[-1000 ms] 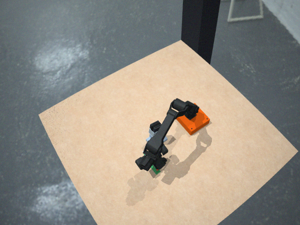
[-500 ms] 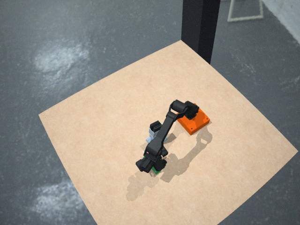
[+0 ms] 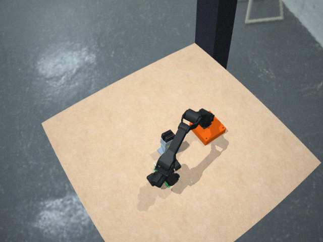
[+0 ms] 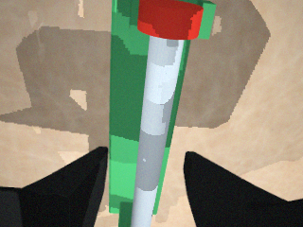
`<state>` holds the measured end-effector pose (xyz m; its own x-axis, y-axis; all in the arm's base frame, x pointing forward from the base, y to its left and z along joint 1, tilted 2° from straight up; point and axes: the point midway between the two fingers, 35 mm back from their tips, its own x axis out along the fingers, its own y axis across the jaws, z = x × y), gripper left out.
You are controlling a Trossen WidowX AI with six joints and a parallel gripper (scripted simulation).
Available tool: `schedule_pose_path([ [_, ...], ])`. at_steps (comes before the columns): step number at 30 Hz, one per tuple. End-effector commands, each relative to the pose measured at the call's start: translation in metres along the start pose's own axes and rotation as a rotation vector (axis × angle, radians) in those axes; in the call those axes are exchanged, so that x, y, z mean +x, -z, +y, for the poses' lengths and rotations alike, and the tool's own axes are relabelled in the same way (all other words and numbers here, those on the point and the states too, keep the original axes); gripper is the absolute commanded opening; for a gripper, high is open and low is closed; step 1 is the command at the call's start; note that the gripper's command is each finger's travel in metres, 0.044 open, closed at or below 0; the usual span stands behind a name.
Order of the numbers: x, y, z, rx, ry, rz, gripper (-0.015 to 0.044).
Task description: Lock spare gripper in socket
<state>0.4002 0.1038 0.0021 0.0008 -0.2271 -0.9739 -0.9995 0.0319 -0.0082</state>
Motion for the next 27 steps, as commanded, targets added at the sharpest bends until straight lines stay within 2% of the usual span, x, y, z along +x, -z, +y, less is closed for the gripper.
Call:
schedule_pose_path([
  [1, 0.0053, -0.0017, 0.0019, 0.003, -0.009, -0.002, 0.0180],
  [6, 0.0053, -0.0017, 0.0019, 0.003, -0.009, -0.002, 0.0180],
  [13, 0.0053, -0.0017, 0.0019, 0.003, -0.009, -0.002, 0.0000],
  [27, -0.0023, 0.0001, 0.0008, 0.003, -0.008, -0.002, 0.0000],
])
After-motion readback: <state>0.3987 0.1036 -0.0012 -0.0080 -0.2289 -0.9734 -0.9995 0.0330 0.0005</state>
